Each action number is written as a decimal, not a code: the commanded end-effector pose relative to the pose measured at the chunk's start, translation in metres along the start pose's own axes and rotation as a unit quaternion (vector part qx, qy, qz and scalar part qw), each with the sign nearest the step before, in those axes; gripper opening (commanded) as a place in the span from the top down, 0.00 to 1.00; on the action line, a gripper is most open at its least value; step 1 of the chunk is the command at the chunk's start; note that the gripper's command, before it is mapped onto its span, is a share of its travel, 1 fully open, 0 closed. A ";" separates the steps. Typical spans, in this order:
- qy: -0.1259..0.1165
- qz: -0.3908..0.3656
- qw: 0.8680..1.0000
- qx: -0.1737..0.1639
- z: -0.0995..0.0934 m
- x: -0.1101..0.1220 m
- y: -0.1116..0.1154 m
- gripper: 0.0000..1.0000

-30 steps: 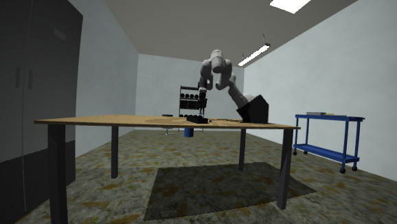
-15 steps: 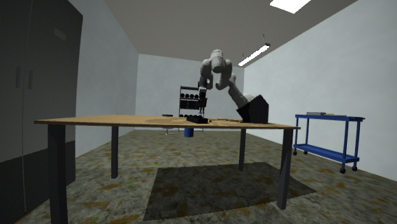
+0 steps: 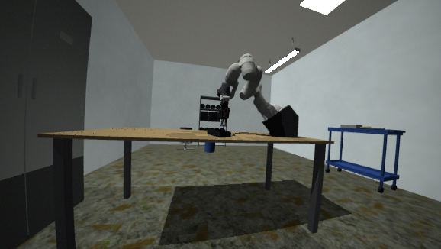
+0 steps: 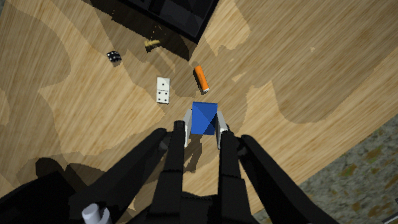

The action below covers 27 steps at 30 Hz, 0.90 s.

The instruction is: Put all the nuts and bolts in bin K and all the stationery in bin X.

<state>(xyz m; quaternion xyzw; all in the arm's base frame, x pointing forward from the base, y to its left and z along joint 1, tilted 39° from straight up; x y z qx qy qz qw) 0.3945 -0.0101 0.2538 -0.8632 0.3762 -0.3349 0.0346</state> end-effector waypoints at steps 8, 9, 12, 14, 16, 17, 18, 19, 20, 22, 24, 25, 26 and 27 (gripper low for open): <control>0.000 0.049 0.999 -0.006 0.001 -0.027 -0.043 0.79; 0.000 0.049 0.999 -0.006 0.001 -0.030 -0.049 0.79; 0.000 0.049 0.999 -0.006 0.001 -0.040 -0.064 0.79; 0.000 0.049 0.999 -0.006 0.001 -0.046 -0.074 0.79; 0.000 0.049 0.999 -0.006 0.001 -0.052 -0.084 0.79; 0.000 0.049 0.999 -0.006 0.001 -0.056 -0.089 0.79; 0.000 0.049 0.999 -0.006 0.001 -0.059 -0.094 0.79; 0.000 0.049 0.999 -0.006 0.001 -0.062 -0.099 0.79; 0.000 0.049 0.999 -0.006 0.001 -0.065 -0.105 0.79; 0.000 0.049 0.999 -0.006 0.001 -0.068 -0.110 0.79; 0.000 0.049 0.999 -0.006 0.001 -0.071 -0.115 0.79; 0.000 0.049 0.999 -0.006 0.001 -0.075 -0.120 0.79; 0.000 0.049 0.999 -0.006 0.001 -0.078 -0.125 0.79; 0.000 0.049 0.999 -0.006 0.002 -0.081 -0.130 0.79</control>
Point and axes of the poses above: the point where the finger pads meet when closed, its own z axis out along the fingers, its own x axis across the jaws, y = z × x, the point moved 4 cm from there along -z, back along the fingers, and after that the axes turned 1 degree about z, right-handed, at the moved point
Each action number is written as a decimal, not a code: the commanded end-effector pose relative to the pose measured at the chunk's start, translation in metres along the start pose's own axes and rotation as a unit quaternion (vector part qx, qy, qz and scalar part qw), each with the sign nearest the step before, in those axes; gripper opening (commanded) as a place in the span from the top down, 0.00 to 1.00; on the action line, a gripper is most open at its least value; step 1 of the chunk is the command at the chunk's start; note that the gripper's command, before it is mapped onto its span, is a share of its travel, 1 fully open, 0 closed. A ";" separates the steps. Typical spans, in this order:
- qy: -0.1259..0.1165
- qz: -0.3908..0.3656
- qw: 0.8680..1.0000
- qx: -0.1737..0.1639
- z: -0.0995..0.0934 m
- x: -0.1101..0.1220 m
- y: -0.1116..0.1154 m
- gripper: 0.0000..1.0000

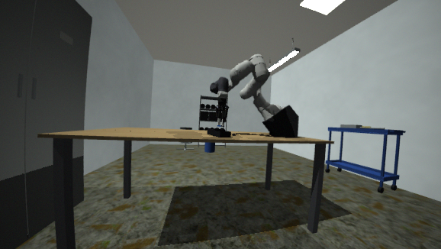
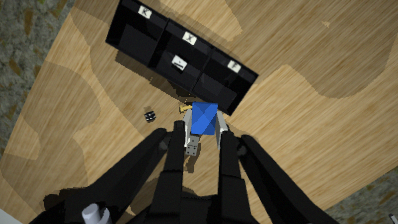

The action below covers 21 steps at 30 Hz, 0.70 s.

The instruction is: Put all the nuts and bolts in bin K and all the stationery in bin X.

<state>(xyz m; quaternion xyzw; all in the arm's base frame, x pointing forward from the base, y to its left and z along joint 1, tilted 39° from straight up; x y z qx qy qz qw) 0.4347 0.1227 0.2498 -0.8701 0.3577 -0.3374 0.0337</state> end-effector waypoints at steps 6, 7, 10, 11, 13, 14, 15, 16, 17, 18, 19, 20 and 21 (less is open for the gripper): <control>0.001 0.068 0.998 -0.012 0.000 -0.012 -0.017 0.79; 0.001 0.068 0.998 -0.012 0.000 -0.012 -0.017 0.79; 0.001 0.068 0.998 -0.012 0.000 -0.012 -0.017 0.79; 0.001 0.068 0.998 -0.012 0.000 -0.012 -0.017 0.79; 0.001 0.068 0.998 -0.012 0.000 -0.012 -0.017 0.79; 0.001 0.068 0.998 -0.012 0.000 -0.012 -0.017 0.79; 0.001 0.068 0.998 -0.012 0.000 -0.012 -0.017 0.79; 0.001 0.068 0.998 -0.012 0.000 -0.012 -0.017 0.79; 0.001 0.068 0.998 -0.012 0.000 -0.012 -0.017 0.79; 0.001 0.093 0.996 -0.012 0.000 -0.015 -0.022 0.79; 0.001 0.118 0.993 -0.012 0.000 -0.018 -0.027 0.79; 0.002 0.131 0.991 -0.011 0.000 -0.021 -0.033 0.79; 0.002 0.136 0.991 -0.011 0.000 -0.024 -0.038 0.79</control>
Point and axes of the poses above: the point where the finger pads meet when closed, its own z axis out along the fingers, its own x axis across the jaws, y = z × x, the point moved 4 cm from there along -z, back along the fingers, and after that the axes turned 1 degree about z, right-handed, at the moved point
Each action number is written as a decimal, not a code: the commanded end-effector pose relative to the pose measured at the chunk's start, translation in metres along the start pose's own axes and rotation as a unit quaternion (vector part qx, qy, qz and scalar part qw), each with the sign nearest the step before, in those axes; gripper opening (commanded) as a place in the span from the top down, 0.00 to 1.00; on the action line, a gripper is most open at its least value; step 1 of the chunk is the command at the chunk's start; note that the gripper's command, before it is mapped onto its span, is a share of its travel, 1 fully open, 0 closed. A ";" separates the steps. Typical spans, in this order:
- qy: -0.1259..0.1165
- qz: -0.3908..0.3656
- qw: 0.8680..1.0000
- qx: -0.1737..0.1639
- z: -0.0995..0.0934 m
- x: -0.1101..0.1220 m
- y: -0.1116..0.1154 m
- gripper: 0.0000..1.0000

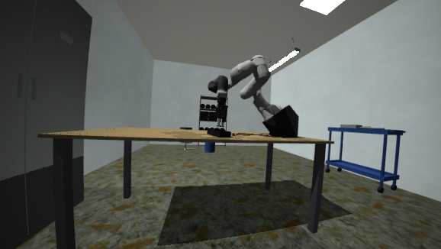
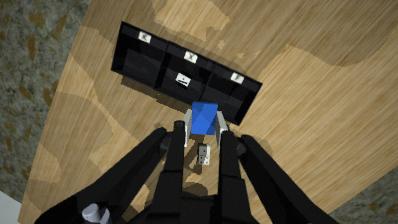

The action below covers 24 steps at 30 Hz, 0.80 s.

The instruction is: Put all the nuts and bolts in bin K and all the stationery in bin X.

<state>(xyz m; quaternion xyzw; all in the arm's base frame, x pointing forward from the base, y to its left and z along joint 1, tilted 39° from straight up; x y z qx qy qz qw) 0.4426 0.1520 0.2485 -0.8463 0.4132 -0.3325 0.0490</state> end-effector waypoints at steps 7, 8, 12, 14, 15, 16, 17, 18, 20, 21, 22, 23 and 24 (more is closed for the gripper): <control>0.000 0.091 0.996 0.002 0.000 -0.035 -0.044 0.79; 0.000 0.091 0.996 0.002 0.000 -0.035 -0.044 0.79; -0.001 0.103 0.995 0.003 0.000 -0.044 -0.056 0.79; -0.001 0.108 0.994 0.003 0.000 -0.045 -0.056 0.79; -0.001 0.112 0.994 0.003 0.000 -0.045 -0.056 0.79; -0.001 0.116 0.993 0.003 0.000 -0.045 -0.056 0.79; 0.000 0.122 0.993 0.002 0.000 -0.045 -0.056 0.79; 0.000 0.128 0.992 0.002 0.000 -0.045 -0.056 0.79; 0.000 0.140 0.990 0.000 0.000 -0.045 -0.055 0.79; 0.001 0.147 0.989 -0.001 0.000 -0.045 -0.055 0.79; 0.001 0.154 0.988 -0.002 0.000 -0.044 -0.055 0.79; 0.001 0.160 0.987 -0.003 0.000 -0.044 -0.055 0.79; 0.001 0.167 0.986 -0.004 0.000 -0.044 -0.054 0.79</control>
Point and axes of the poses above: the point where the finger pads meet when closed, its own z axis out along the fingers, its own x axis across the jaws, y = z × x, the point moved 4 cm from there along -z, back along the fingers, and after that the axes turned 1 degree about z, right-handed, at the moved point
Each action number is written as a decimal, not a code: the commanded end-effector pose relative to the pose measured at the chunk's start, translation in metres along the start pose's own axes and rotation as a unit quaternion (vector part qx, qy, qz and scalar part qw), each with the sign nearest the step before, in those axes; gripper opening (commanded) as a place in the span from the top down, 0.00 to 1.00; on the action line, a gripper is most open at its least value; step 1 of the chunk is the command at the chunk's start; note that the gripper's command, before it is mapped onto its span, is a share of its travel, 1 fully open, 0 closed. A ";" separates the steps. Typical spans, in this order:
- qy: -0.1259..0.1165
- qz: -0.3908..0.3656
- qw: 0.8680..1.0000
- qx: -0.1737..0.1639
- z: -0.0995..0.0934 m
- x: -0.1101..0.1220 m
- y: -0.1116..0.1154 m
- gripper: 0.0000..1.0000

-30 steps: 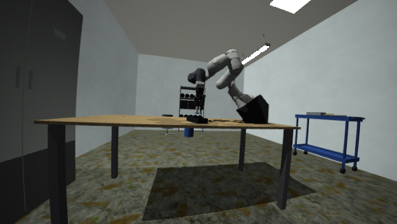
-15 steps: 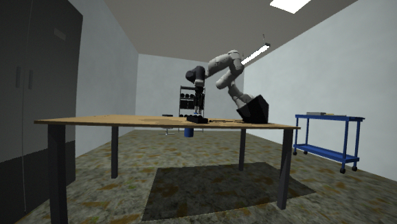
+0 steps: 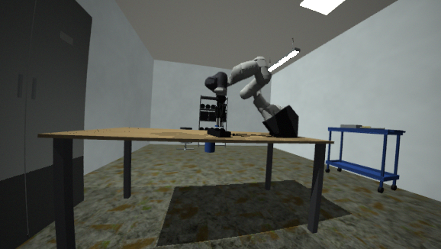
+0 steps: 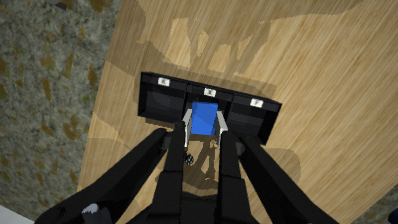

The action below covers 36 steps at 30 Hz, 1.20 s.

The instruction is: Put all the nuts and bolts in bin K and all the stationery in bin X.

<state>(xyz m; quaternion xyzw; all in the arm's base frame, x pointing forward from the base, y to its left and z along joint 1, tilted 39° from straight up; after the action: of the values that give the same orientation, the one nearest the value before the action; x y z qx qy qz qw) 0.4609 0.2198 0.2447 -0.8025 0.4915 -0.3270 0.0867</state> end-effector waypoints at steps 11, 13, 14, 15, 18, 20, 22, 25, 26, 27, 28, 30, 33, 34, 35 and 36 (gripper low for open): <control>0.005 0.077 0.997 -0.011 -0.001 0.000 0.001 0.79; 0.005 0.077 0.997 -0.011 -0.001 0.000 0.001 0.79; 0.005 0.077 0.997 -0.011 -0.001 0.000 0.001 0.79; 0.005 0.077 0.997 -0.011 -0.001 0.000 0.001 0.79; 0.005 0.077 0.997 -0.011 -0.001 0.000 0.001 0.79; 0.005 0.077 0.997 -0.011 -0.001 0.001 0.001 0.79; 0.005 0.077 0.997 -0.011 -0.001 0.001 0.000 0.79; 0.005 0.077 0.997 -0.011 -0.001 0.001 0.000 0.79; 0.005 0.077 0.997 -0.011 -0.001 0.001 0.000 0.79; 0.005 0.077 0.997 -0.011 -0.001 0.001 0.000 0.79; 0.005 0.077 0.997 -0.011 0.001 0.001 0.000 0.79; 0.005 0.077 0.997 -0.011 0.005 0.001 0.000 0.79; 0.005 0.077 0.997 -0.011 0.011 0.001 0.000 0.79; 0.005 0.077 0.997 -0.011 0.013 0.001 0.000 0.79; 0.005 0.077 0.997 -0.011 0.013 0.001 0.000 0.79; 0.005 0.077 0.997 -0.011 0.013 0.001 0.000 0.79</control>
<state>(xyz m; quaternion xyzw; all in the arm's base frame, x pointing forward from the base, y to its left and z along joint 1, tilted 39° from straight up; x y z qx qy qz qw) 0.4656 0.2161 0.2357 -0.7639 0.5539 -0.3162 0.0979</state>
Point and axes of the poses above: the point where the finger pads meet when closed, its own z axis out along the fingers, its own x axis across the jaws, y = z × x, the point moved 4 cm from there along -z, back along the fingers, and after that the axes turned 1 degree about z, right-handed, at the moved point
